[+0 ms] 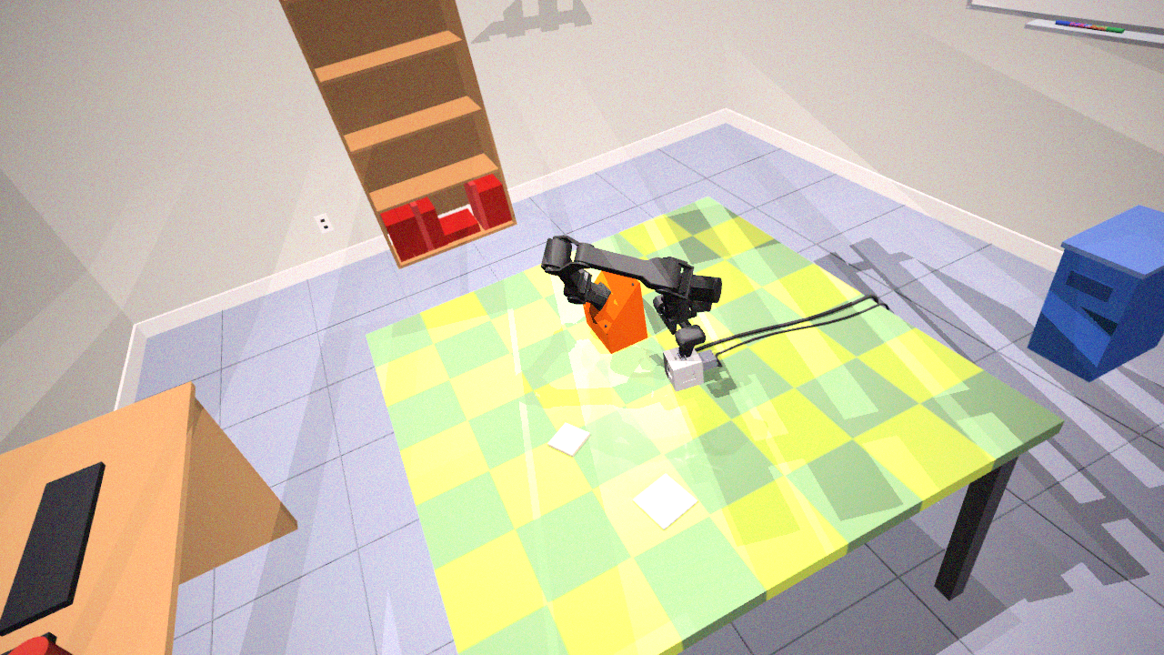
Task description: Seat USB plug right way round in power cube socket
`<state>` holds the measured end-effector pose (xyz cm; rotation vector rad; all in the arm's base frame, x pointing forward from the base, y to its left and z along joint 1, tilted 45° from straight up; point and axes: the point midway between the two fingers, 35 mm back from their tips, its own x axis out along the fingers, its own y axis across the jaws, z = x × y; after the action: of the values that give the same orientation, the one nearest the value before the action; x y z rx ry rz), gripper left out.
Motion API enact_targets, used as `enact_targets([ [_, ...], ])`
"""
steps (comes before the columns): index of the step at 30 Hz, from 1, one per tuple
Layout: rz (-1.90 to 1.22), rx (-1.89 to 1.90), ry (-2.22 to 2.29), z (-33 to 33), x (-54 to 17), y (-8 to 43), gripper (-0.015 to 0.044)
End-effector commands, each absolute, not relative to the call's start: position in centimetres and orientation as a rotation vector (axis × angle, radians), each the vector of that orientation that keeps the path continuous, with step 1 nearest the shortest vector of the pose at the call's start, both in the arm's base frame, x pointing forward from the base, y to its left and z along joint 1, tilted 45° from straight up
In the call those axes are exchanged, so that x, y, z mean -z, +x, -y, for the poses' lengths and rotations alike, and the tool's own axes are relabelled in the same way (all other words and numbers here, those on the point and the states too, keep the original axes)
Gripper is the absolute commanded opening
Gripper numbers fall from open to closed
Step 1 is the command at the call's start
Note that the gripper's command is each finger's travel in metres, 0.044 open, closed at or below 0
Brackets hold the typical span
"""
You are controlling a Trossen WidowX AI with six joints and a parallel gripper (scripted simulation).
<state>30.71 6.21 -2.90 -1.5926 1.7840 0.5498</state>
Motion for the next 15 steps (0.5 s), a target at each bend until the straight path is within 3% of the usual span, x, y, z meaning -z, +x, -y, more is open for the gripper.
enact_targets([
  [1, -1.789, -0.552, -1.602, -5.75, 3.28, 30.55, 0.0440],
  [11, -1.789, -0.551, -1.602, -5.43, 3.51, 30.53, 0.0440],
  [15, -1.786, -0.550, -1.593, -5.61, 3.41, 30.62, 0.0335],
])
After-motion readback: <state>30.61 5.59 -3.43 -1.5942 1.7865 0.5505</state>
